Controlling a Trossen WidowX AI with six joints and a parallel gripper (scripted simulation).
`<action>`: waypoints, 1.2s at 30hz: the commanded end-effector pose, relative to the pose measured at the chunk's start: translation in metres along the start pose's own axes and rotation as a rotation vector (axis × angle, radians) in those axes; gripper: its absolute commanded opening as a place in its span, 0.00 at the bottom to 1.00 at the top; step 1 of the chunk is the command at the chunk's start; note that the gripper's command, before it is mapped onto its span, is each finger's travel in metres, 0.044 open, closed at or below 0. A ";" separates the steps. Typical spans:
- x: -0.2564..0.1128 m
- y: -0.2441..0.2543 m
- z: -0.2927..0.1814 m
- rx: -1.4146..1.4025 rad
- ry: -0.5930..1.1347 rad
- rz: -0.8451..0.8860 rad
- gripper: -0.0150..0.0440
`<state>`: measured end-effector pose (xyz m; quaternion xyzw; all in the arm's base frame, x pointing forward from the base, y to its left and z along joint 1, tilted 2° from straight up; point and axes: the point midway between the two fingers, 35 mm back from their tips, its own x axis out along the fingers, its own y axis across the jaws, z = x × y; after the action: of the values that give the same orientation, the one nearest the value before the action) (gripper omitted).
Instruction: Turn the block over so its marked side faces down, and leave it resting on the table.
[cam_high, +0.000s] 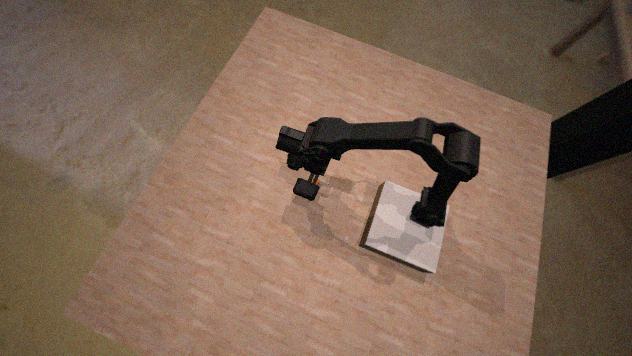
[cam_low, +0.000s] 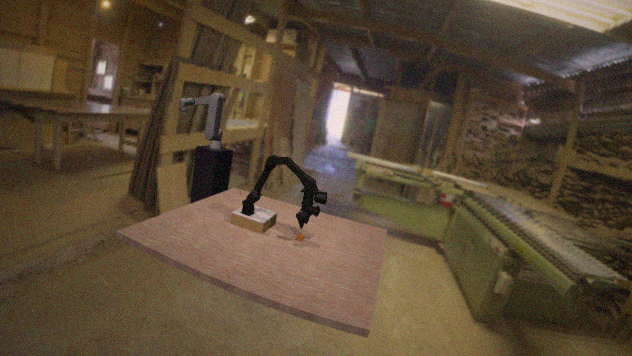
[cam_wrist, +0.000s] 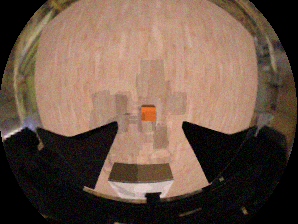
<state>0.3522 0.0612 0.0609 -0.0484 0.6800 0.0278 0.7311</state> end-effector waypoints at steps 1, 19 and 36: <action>0.030 0.000 -0.006 0.000 0.033 0.001 1.00; 0.052 0.000 -0.005 0.000 0.033 0.001 1.00; 0.077 0.000 -0.006 0.000 0.033 0.001 1.00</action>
<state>0.3542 0.0588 -0.0089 -0.0476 0.6873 0.0255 0.7244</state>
